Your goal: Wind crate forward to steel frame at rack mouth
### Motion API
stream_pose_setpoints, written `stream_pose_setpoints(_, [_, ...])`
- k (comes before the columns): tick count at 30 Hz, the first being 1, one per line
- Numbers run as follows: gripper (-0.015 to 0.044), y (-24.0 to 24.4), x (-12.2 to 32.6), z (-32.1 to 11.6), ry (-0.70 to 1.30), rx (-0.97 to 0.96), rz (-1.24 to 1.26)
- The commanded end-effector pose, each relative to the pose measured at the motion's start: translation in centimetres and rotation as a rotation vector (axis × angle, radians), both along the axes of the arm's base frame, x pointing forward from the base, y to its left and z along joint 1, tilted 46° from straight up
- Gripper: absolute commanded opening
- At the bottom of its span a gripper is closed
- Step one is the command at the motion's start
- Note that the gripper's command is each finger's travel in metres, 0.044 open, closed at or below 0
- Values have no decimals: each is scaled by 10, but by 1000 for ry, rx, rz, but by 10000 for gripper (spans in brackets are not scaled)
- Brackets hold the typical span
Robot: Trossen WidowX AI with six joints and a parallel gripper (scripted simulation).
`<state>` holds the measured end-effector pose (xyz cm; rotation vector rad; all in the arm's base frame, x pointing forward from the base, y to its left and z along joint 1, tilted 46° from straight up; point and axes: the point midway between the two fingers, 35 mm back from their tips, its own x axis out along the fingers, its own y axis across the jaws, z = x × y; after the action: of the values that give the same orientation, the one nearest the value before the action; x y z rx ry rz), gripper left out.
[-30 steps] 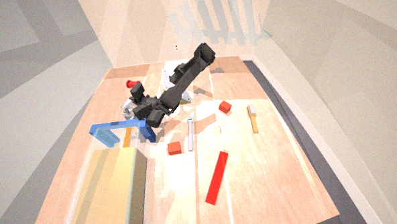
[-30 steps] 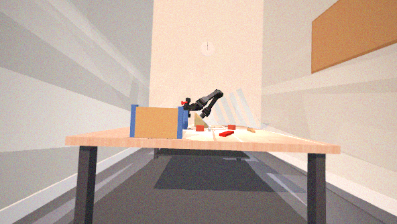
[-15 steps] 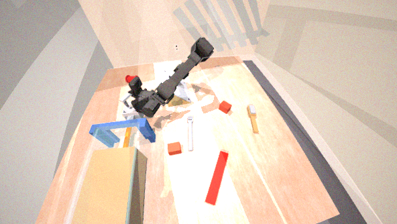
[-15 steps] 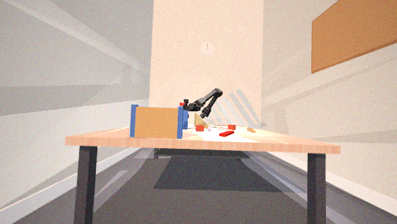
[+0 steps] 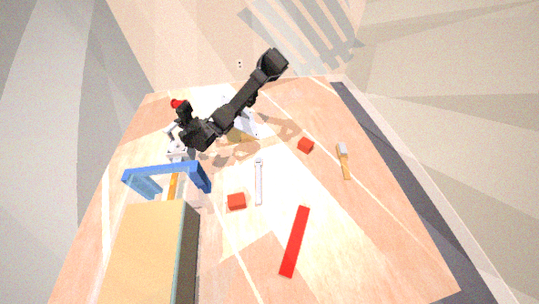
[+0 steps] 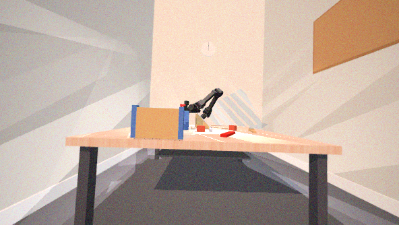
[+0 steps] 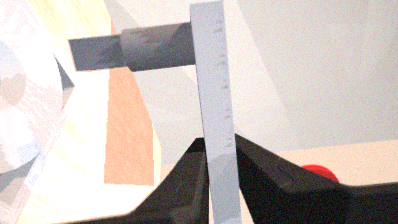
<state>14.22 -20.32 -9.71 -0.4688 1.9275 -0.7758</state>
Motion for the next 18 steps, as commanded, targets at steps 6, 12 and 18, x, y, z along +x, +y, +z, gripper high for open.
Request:
stream_pose_setpoints(6, [0,6,-3,-8,12,-16,11])
stream_pose_setpoints(12, [0,10,-3,-12,12,-15,11])
stream_pose_setpoints(18, [0,16,-4,-18,12,-15,11])
